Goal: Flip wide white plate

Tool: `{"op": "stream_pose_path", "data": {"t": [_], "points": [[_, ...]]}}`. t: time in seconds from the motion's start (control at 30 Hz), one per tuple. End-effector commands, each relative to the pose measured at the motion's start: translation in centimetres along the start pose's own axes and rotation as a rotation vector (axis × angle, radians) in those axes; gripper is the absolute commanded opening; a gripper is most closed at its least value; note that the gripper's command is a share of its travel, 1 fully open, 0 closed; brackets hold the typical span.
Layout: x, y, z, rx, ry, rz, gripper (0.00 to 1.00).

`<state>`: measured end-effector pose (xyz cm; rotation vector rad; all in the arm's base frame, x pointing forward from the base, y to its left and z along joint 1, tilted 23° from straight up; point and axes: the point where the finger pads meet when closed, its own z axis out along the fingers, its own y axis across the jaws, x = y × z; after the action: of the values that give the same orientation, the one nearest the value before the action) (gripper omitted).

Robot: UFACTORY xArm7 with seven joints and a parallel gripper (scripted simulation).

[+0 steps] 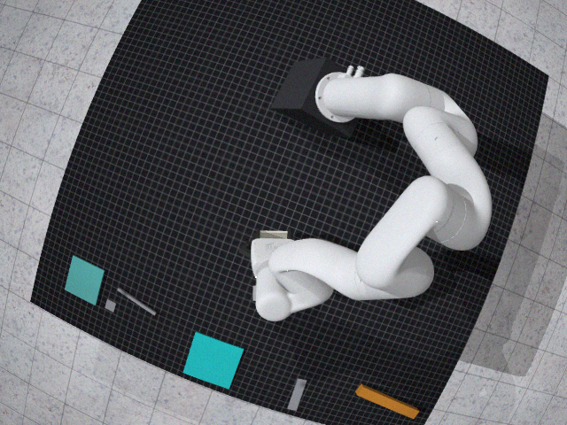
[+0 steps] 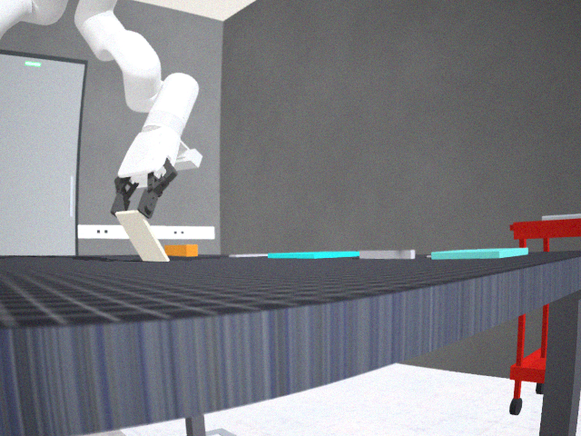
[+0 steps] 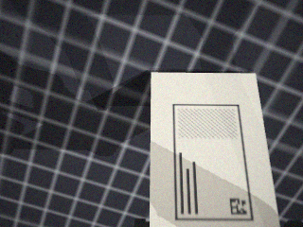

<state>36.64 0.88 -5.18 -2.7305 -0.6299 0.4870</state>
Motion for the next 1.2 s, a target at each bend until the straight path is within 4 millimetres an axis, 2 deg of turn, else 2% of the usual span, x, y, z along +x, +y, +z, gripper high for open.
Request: {"op": "stream_pose_path", "data": {"t": [0.0, 0.17, 0.37, 1.17], "points": [[0.1, 0.1, -0.3, -0.001, 0.008, 0.002, 0.76], [0.7, 0.1, -1.3, -0.001, 0.029, 0.002, 0.76], [0.8, 0.1, -1.4, -0.001, 0.034, 0.002, 0.76], [3.2, 0.1, -3.8, -0.001, 0.108, 0.002, 0.76]]}}
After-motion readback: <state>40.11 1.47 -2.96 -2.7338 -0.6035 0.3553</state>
